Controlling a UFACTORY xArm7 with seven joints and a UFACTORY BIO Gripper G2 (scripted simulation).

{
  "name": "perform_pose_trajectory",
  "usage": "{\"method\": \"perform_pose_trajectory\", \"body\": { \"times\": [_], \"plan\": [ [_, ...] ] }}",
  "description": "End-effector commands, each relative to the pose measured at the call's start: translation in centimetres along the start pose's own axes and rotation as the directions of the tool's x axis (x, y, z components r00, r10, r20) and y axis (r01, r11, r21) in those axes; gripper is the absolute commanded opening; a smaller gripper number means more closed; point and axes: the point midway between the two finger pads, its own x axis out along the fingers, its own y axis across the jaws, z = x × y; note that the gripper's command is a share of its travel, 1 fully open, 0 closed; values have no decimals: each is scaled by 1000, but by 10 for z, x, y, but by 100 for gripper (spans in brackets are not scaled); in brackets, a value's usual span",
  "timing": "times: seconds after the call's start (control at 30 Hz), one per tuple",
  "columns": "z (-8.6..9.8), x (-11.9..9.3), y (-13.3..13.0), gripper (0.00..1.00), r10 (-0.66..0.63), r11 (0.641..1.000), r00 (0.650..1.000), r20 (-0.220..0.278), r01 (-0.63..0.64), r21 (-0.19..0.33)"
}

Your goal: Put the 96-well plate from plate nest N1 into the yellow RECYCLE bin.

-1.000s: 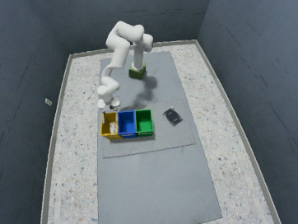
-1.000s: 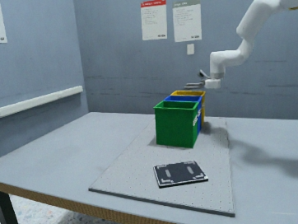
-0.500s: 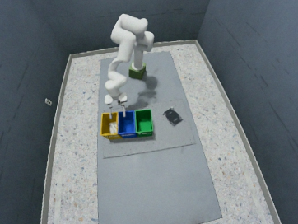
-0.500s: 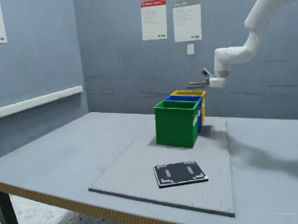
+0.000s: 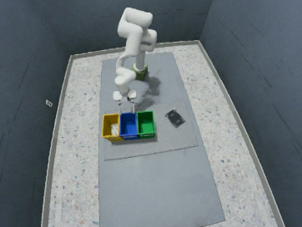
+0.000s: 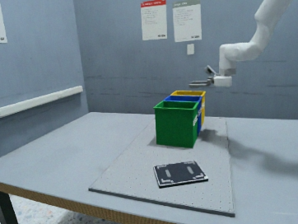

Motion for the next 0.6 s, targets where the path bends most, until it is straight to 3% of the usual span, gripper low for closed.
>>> {"method": "perform_pose_trajectory", "body": {
  "times": [0.0,0.57],
  "plan": [
    [8,-7,19,18,-2,1000,1000,3,2,-3],
    [25,-33,88,18,-2,1000,1000,3,2,-3]
  ]
}}
